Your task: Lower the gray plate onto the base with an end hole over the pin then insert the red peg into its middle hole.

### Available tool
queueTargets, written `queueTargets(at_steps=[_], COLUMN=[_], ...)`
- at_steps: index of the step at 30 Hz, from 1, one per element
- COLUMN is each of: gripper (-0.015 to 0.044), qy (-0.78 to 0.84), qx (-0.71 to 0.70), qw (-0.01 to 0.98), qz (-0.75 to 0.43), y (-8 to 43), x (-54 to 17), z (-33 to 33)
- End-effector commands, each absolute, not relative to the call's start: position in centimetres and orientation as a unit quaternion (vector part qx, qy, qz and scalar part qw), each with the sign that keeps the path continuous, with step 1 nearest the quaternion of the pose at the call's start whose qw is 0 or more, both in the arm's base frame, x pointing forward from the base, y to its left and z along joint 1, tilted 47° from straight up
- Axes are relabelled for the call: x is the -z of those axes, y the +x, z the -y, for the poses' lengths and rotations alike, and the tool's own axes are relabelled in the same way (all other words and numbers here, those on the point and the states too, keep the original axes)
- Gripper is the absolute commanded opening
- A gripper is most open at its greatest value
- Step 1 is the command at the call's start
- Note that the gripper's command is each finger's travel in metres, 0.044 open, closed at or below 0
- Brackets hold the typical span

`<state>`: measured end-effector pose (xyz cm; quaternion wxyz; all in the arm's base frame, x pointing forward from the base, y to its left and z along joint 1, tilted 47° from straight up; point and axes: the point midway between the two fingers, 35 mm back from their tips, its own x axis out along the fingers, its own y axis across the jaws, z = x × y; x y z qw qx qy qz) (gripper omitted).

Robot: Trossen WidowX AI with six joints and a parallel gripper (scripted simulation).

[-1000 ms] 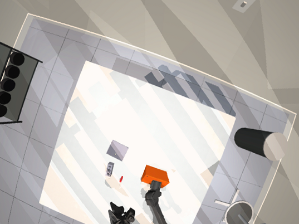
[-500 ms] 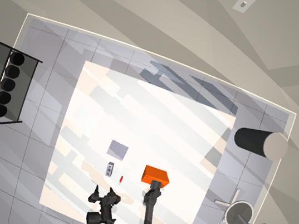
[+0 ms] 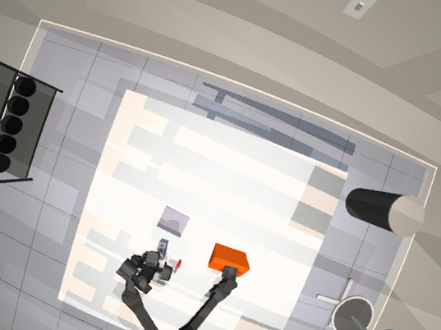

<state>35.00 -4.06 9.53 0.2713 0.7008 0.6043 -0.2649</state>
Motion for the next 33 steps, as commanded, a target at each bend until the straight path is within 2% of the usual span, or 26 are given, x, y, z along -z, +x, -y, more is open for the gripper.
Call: queueTargets(at_steps=[1, 5, 10, 33], gripper=[0.0440, 0.0440, 0.0440, 0.0440], qy=[0.699, 0.699, 0.699, 0.699], qx=[0.246, 0.246, 0.245, 0.244], qw=[0.276, 0.276, 0.276, 0.276], qz=[-0.612, -0.612, -0.612, -0.612], y=[35.5, 35.6, 36.3, 36.9], x=[-9.8, -9.5, -5.5, -2.9], z=[3.9, 3.8, -0.6, -2.8])
